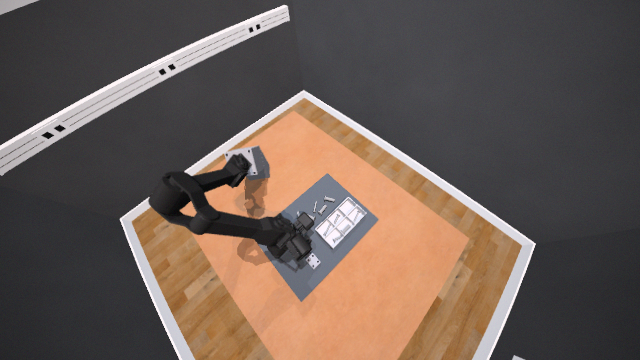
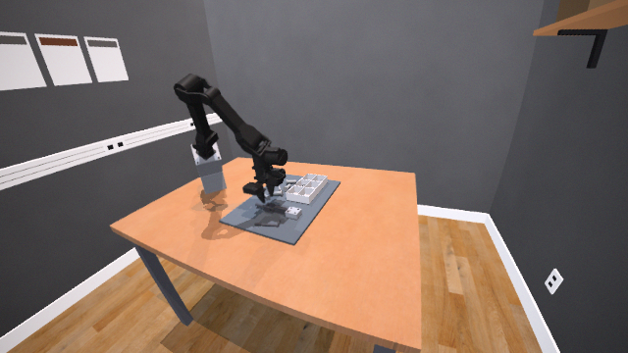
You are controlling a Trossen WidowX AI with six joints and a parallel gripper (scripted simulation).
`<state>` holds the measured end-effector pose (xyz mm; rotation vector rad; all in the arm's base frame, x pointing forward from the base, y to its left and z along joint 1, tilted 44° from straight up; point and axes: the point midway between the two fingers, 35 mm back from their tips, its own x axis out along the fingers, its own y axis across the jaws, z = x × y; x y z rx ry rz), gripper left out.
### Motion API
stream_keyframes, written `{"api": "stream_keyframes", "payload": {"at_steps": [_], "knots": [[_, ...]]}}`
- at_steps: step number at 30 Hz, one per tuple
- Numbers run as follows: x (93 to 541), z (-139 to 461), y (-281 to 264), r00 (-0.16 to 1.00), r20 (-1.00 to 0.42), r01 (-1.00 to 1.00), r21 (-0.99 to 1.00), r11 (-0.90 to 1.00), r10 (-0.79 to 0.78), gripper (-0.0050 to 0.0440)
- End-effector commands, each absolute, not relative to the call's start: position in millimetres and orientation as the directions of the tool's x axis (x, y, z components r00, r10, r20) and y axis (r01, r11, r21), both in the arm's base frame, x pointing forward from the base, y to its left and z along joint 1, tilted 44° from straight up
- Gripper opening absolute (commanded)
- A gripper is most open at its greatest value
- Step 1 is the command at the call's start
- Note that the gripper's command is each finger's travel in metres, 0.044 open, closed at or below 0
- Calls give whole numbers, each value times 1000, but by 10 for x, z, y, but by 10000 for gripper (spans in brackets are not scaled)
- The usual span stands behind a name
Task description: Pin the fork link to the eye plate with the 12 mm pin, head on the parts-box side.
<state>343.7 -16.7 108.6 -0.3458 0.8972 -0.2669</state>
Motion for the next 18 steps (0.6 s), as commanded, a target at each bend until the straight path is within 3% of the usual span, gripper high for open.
{"api": "stream_keyframes", "payload": {"at_steps": [1,10,18], "knots": [[3486,980,99,601,-715,20,-433,901,-357,250],[3395,575,807,605,-711,-168,-554,815,-358,250],[3378,545,855,606,-710,-182,-563,806,-359,250]]}}
